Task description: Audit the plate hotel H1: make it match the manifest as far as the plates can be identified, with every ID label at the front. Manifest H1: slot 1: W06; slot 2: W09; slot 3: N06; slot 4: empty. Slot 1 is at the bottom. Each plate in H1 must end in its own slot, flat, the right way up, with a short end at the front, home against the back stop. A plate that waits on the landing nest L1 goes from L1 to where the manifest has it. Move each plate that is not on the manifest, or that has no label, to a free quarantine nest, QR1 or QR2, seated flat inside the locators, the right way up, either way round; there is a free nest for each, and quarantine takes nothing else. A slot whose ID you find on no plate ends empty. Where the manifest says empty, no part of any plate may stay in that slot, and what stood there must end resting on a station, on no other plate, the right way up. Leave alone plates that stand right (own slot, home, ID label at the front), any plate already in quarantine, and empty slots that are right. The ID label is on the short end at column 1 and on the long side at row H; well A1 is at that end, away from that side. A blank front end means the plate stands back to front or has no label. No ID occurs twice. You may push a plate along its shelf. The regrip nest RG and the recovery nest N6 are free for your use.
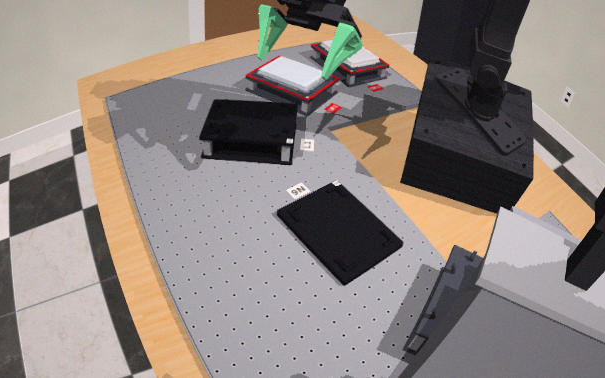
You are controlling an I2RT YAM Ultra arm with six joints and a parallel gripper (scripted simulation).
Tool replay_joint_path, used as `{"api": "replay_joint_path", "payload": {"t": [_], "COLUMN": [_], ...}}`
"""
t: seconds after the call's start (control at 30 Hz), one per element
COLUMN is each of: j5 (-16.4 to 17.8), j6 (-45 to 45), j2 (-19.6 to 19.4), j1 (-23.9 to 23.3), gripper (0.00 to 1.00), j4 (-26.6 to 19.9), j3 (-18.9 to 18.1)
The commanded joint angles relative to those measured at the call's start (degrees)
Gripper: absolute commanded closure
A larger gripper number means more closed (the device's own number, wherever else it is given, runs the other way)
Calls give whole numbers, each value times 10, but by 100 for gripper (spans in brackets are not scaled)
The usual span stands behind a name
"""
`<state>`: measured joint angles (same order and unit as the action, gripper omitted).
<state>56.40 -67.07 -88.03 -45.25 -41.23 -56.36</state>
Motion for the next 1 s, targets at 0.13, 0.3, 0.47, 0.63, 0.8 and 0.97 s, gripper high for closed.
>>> {"api": "replay_joint_path", "payload": {"t": [0.13, 0.3, 0.47, 0.63, 0.8, 0.97], "j5": [-4, -17, -30, -43, -57, -79], "j6": [57, 100, 144, 180, 216, 261], "j2": [48, 83, 118, 145, 172, 203], "j1": [24, 50, 79, 104, 131, 167], "gripper": [0, 0, 0, 0, 0, 0], "j4": [44, 72, 99, 120, 140, 164], "j3": [36, 65, 92, 111, 129, 149]}}
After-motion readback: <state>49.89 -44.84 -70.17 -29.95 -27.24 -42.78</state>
